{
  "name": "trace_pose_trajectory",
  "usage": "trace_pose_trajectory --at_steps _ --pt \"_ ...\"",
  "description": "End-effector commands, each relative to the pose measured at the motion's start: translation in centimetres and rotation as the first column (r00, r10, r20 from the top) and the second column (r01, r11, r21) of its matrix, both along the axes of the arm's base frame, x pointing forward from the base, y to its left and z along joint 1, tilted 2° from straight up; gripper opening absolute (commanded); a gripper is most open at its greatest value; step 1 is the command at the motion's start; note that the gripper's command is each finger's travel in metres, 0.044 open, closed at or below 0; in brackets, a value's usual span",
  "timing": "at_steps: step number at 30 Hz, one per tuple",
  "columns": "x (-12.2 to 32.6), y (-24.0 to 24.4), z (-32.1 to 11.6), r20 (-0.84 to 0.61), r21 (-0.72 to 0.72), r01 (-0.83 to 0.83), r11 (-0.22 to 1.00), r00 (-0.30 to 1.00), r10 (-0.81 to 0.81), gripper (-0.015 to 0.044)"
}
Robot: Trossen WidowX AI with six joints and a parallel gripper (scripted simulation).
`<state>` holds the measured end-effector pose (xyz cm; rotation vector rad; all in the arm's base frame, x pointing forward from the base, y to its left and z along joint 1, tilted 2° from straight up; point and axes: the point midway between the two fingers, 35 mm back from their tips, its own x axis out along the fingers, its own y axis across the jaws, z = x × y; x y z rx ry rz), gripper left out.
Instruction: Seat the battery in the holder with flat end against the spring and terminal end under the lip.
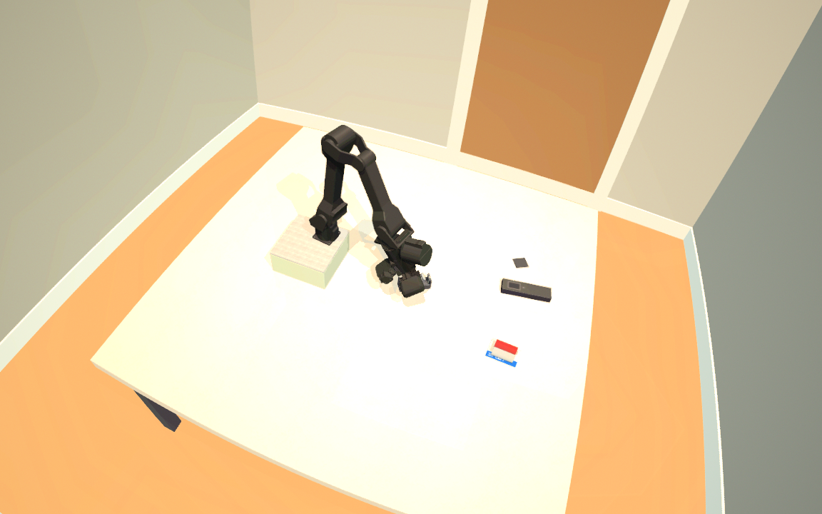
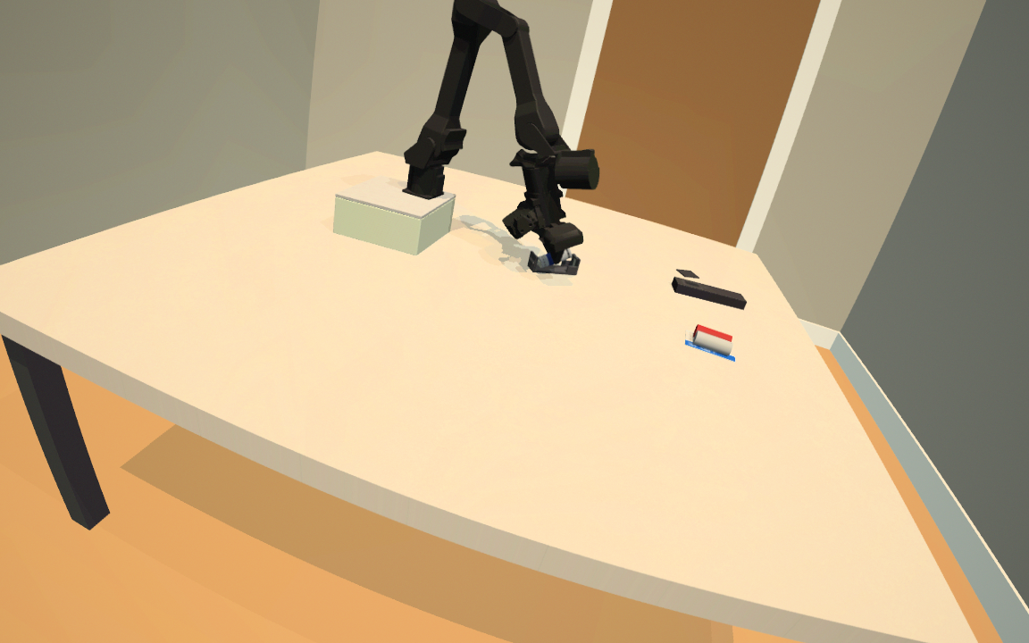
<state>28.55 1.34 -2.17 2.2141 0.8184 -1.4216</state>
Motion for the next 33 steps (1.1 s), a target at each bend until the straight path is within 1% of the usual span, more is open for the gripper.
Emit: trace_pose_trajectory --at_steps 1,33 --pt "-0.07 -0.16 -0.44 -0.044 -0.026 0.008 1.0 0.999 -0.009 0.0078" --pt "0.44 0.33 -0.81 -0.233 -0.164 0.006 0.986 0.971 -0.044 0.0078"
